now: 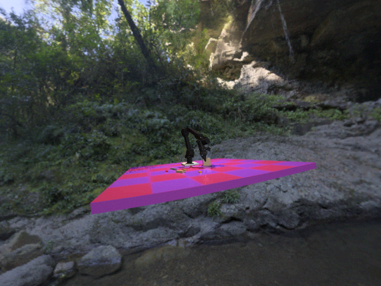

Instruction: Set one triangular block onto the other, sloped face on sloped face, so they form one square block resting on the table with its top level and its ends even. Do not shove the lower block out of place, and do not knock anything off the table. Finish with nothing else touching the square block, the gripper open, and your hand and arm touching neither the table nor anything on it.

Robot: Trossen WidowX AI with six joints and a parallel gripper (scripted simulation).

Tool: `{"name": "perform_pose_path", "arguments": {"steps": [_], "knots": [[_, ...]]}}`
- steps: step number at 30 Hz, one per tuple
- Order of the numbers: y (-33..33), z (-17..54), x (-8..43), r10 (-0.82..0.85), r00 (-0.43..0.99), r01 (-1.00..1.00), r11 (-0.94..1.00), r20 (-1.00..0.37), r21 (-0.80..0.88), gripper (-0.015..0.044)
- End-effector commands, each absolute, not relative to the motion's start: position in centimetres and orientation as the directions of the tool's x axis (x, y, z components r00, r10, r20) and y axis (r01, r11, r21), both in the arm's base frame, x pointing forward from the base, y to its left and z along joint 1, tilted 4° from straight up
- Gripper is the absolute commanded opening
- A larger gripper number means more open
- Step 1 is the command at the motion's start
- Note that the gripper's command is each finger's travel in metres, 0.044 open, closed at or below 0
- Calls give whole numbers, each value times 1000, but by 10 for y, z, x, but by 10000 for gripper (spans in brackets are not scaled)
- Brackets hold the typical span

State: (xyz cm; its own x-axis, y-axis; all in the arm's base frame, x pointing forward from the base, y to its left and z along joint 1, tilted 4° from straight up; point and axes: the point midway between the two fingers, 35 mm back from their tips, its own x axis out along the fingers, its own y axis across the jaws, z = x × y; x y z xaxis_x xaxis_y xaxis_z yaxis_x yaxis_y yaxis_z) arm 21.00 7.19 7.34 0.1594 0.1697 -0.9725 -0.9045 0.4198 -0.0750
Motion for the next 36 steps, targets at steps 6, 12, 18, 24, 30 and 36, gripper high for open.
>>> {"name": "perform_pose_path", "arguments": {"steps": [6, 12, 18, 24, 30, 36], "knots": [[72, 73, 210, 170, 159, -905, 420, -973, -75, 440], [71, 82, 211, 170, 159, -905, 420, -973, -75, 440], [57, 160, 200, 168, 159, -905, 420, -973, -75, 440], [53, 180, 192, 168, 159, -905, 420, -973, -75, 440], [54, 175, 195, 165, 164, -902, 424, -972, -80, 440], [54, 175, 195, 165, 164, -902, 424, -972, -80, 440]]}}
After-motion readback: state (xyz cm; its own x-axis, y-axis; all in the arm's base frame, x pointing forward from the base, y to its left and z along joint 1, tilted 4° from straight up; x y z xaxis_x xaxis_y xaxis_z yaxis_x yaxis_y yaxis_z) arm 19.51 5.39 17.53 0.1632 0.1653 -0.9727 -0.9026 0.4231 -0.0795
